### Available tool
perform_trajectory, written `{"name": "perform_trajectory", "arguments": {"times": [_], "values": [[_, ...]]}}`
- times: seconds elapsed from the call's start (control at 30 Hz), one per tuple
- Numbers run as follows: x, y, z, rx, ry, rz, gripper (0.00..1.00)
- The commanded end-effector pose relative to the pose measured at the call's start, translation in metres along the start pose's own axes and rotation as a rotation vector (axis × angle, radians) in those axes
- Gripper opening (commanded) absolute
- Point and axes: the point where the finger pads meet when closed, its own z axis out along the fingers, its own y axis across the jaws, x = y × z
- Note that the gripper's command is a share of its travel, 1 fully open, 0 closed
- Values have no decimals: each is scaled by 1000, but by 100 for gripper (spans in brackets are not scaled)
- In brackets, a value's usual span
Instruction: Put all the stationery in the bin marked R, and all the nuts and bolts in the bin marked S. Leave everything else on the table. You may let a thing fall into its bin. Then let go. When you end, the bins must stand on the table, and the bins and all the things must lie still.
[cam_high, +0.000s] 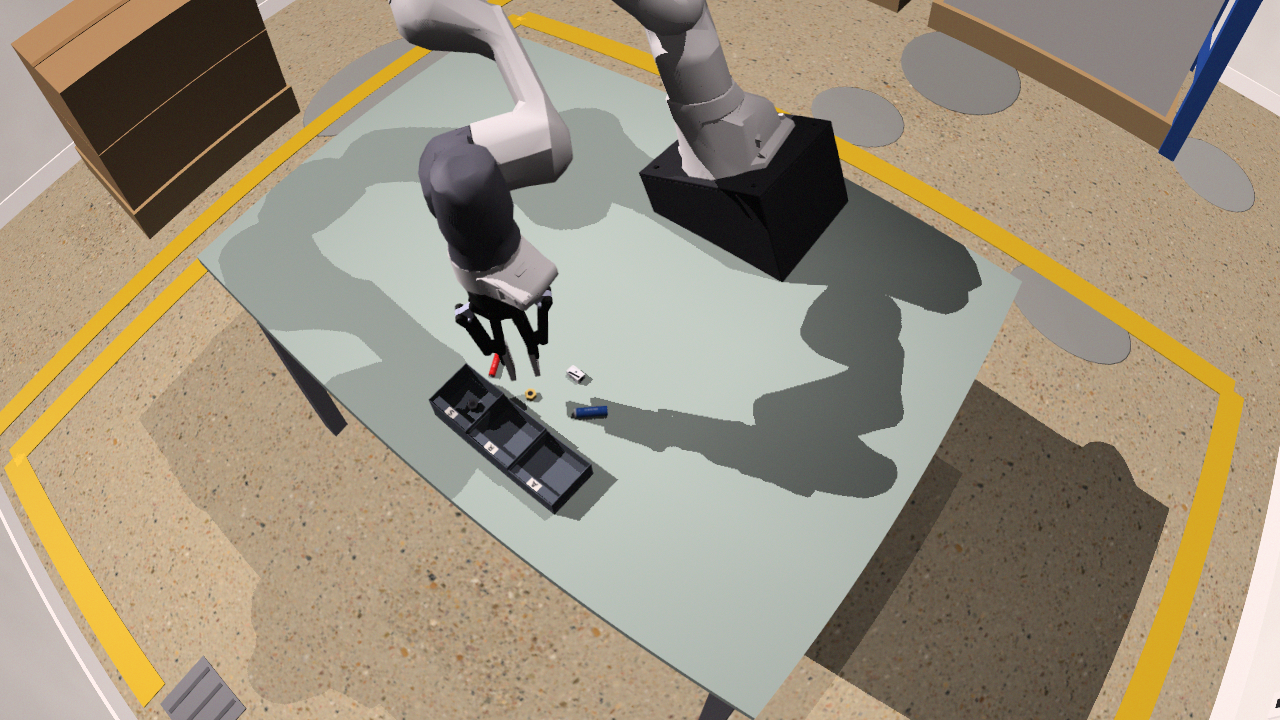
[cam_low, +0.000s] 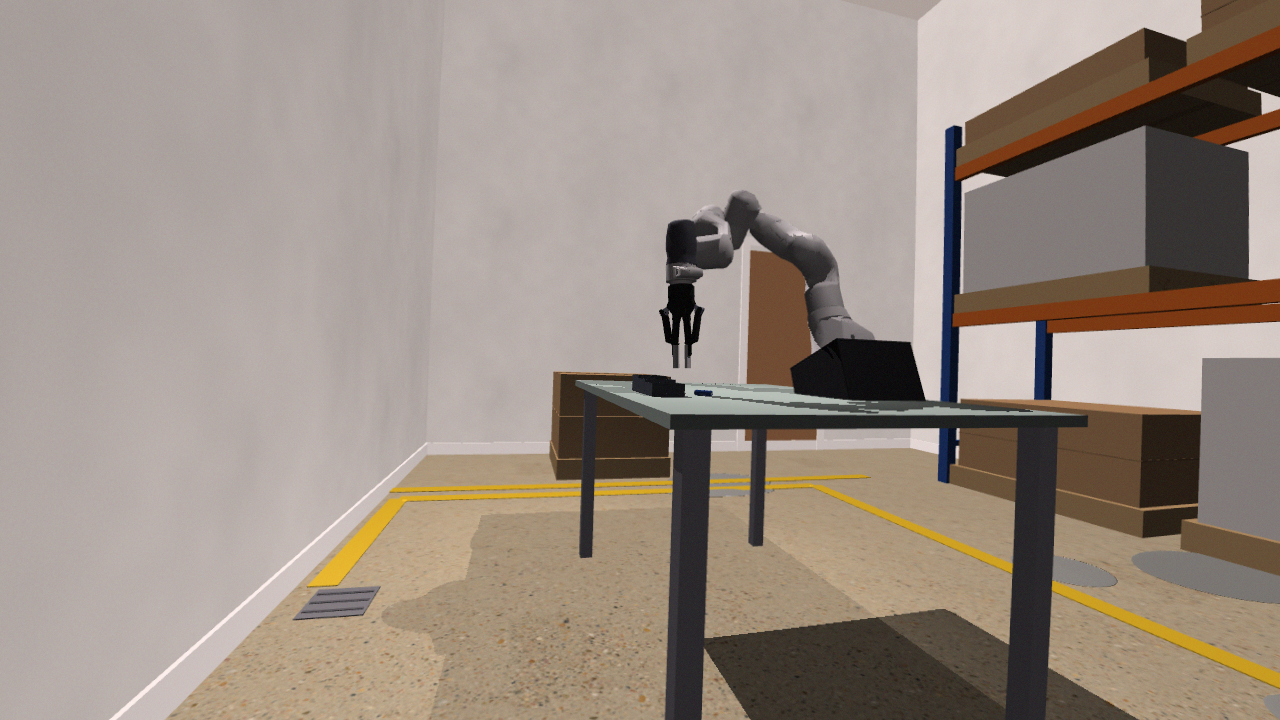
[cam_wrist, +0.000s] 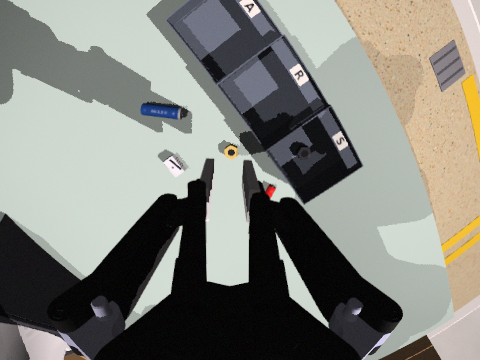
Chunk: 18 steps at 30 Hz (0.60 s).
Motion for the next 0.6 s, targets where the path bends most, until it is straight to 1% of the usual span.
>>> {"name": "perform_trajectory", "arguments": {"times": [0.0, 0.4, 0.47, 0.5, 0.57], "values": [[2, -2, 0, -5, 6, 157, 19], [2, -2, 0, -8, 9, 336, 19], [2, -2, 0, -8, 9, 336, 19], [2, -2, 0, -8, 10, 377, 19], [2, -2, 0, -9, 10, 406, 19]]}}
